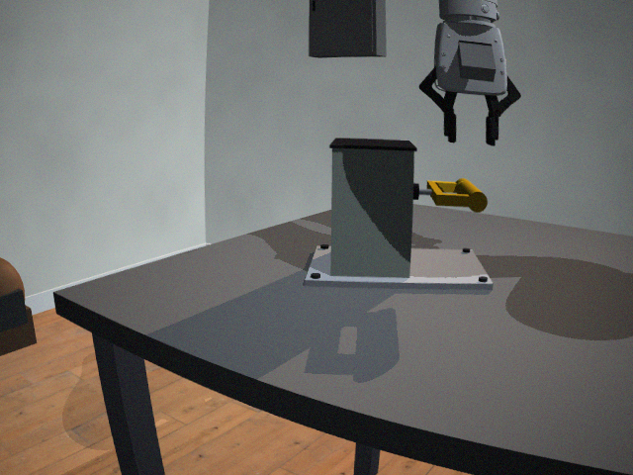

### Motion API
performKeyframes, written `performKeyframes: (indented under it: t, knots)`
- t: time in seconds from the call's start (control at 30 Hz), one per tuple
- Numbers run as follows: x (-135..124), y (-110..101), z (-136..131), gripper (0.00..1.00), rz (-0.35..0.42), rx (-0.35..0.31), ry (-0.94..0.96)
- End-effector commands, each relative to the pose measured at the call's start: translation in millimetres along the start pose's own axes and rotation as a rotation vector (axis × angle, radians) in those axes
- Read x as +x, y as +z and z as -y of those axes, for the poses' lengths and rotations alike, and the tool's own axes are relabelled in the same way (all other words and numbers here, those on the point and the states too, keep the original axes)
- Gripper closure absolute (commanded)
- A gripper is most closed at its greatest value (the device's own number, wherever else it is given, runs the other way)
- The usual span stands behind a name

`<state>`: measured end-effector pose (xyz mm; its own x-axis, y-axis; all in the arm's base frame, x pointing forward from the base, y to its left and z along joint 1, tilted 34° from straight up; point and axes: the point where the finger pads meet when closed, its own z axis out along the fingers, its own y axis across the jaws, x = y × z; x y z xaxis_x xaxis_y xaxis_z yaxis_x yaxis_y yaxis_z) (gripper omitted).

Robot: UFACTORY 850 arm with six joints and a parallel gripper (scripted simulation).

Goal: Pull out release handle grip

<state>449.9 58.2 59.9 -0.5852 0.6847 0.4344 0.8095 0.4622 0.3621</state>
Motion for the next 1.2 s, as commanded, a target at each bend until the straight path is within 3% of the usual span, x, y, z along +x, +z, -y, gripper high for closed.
performKeyframes:
  t: [0.0,0.53,1.17]
  knots:
    - [0,-1,-1,0.45,0.001,-0.001,0.0]
    - [0,3,-1,0.45,0.001,-0.001,0.0]
    - [0,23,-1,0.45,0.001,-0.001,0.0]
